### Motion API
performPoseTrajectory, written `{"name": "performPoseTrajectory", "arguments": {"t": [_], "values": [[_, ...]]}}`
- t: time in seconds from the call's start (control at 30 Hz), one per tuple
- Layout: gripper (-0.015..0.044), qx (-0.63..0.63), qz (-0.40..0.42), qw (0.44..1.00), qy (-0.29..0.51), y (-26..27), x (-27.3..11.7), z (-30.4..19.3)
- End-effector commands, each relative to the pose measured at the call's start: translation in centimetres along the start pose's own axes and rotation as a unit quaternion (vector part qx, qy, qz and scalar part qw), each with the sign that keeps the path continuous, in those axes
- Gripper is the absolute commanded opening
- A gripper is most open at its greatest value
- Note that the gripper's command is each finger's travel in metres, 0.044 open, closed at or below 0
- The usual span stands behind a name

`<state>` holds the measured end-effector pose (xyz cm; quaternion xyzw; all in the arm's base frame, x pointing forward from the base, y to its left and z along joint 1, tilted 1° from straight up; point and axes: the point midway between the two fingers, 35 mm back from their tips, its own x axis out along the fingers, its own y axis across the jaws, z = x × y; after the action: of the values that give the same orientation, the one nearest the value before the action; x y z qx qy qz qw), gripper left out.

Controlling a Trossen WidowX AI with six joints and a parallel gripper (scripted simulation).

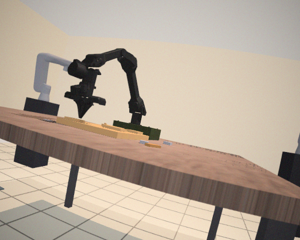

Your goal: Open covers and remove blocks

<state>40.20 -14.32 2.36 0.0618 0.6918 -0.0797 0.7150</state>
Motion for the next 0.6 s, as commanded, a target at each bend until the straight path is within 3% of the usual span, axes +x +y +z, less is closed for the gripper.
{"name": "performPoseTrajectory", "arguments": {"t": [0.0, 0.57], "values": [[0.0000, 0.003, 0.003, 1.000, 0.000, 0.1, -0.4, 0.2], [0.0000, 0.003, 0.003, 1.000, 0.000, 0.0, -2.6, 0.5]]}}
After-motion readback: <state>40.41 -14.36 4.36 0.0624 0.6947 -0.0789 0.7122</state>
